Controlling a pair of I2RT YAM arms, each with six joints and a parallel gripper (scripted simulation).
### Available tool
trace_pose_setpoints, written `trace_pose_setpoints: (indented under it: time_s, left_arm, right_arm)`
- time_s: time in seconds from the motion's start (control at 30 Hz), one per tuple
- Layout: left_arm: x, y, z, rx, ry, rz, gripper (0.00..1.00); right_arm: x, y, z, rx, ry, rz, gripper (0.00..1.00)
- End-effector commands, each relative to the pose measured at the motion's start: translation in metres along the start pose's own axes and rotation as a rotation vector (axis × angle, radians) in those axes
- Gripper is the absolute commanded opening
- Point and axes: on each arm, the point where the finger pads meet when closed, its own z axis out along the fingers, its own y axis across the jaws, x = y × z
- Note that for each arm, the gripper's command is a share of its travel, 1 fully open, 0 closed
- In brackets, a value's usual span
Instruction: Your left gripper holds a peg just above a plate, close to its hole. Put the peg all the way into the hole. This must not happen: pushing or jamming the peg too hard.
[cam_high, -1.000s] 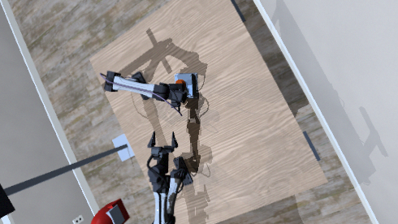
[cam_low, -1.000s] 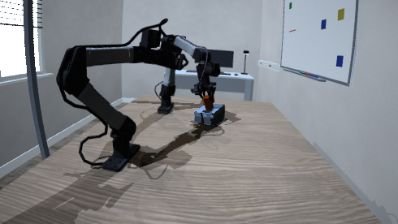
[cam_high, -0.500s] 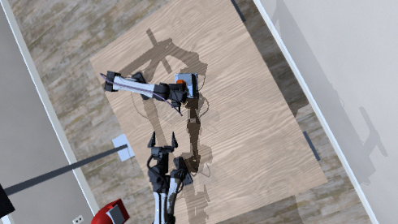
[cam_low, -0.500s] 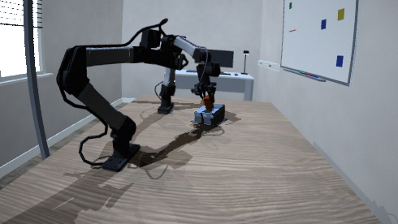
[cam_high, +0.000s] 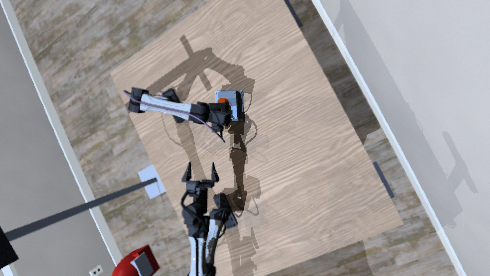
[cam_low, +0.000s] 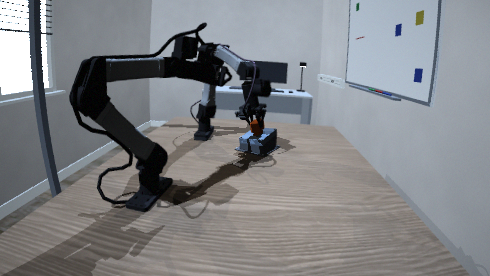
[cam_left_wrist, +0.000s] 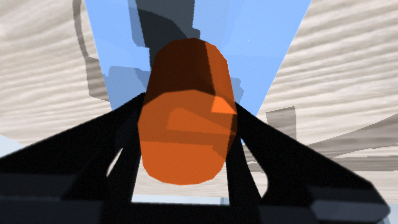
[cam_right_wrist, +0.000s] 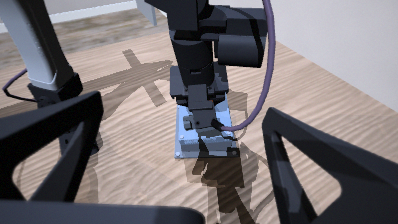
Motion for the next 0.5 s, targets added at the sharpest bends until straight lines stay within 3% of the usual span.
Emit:
trace_pose_setpoints:
  time_s: [0.0,0.33,0.47]
  left_arm:
    - [0.004,0.004,0.004,-0.018,0.011,-0.009,0.40]
    - [0.001,0.001,0.011,-0.004,0.015,0.001,0.40]
    - [0.003,0.006,-0.002,0.001,0.010,-0.007,0.40]
  right_arm:
    - [-0.011,0.001,-0.003,0.001,-0.030,0.002,1.00]
    - [-0.011,0.001,-0.003,0.001,-0.030,0.002,1.00]
    - [-0.011,0.001,-0.003,0.001,-0.030,0.002,1.00]
